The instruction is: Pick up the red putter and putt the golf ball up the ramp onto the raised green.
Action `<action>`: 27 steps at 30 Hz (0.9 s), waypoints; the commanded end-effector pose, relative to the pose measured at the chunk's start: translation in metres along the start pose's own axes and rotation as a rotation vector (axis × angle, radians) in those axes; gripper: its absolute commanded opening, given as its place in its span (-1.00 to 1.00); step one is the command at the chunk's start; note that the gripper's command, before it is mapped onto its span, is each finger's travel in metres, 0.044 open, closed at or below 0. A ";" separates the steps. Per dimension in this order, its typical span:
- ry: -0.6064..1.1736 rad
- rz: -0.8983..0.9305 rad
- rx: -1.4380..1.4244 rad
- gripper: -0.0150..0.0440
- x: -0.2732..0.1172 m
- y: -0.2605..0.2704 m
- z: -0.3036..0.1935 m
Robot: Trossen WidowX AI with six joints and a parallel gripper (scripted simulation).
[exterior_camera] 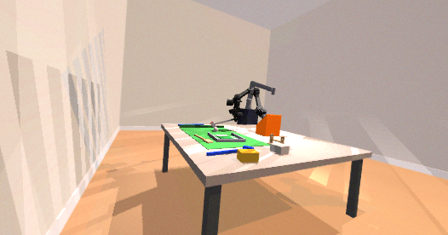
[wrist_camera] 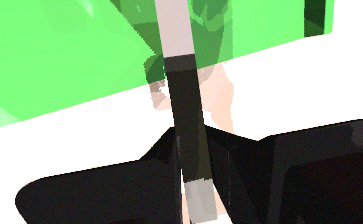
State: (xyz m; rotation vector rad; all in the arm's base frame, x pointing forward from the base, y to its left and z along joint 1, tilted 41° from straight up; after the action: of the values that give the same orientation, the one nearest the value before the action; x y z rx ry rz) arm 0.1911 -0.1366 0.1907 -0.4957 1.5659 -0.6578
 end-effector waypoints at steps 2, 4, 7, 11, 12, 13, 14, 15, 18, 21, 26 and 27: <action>-0.004 0.003 -0.005 -0.49 0.007 0.001 0.000; -0.004 0.003 -0.005 -0.49 0.011 0.001 0.000; -0.004 0.002 -0.005 -0.49 0.015 0.001 0.000; 0.001 -0.001 0.000 -0.49 0.014 0.000 0.000; 0.001 -0.001 0.000 -0.49 0.014 0.000 0.000; 0.001 -0.001 0.000 -0.49 0.014 0.000 0.000; 0.001 -0.001 0.000 -0.49 0.014 0.000 0.000; 0.001 -0.001 0.000 -0.49 0.014 0.000 0.000; 0.001 -0.001 0.000 -0.49 0.014 0.000 0.000; 0.000 0.000 0.000 -0.49 0.015 -0.004 -0.001; -0.003 0.001 -0.004 -0.49 0.017 -0.022 -0.005; -0.003 0.001 -0.004 -0.49 0.017 -0.025 -0.005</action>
State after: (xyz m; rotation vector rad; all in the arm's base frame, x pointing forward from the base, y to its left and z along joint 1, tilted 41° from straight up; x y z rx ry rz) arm 0.1843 -0.1572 0.1861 -0.4989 1.5785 -0.6393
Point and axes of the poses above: the point midway between the two fingers, 35 mm back from their tips, its own x axis out along the fingers, its own y axis across the jaws, z = x × y, the point moved 9 cm from there along -x, back along the fingers, and after that the axes turned 12 degrees about -x, right-handed, at the moved point
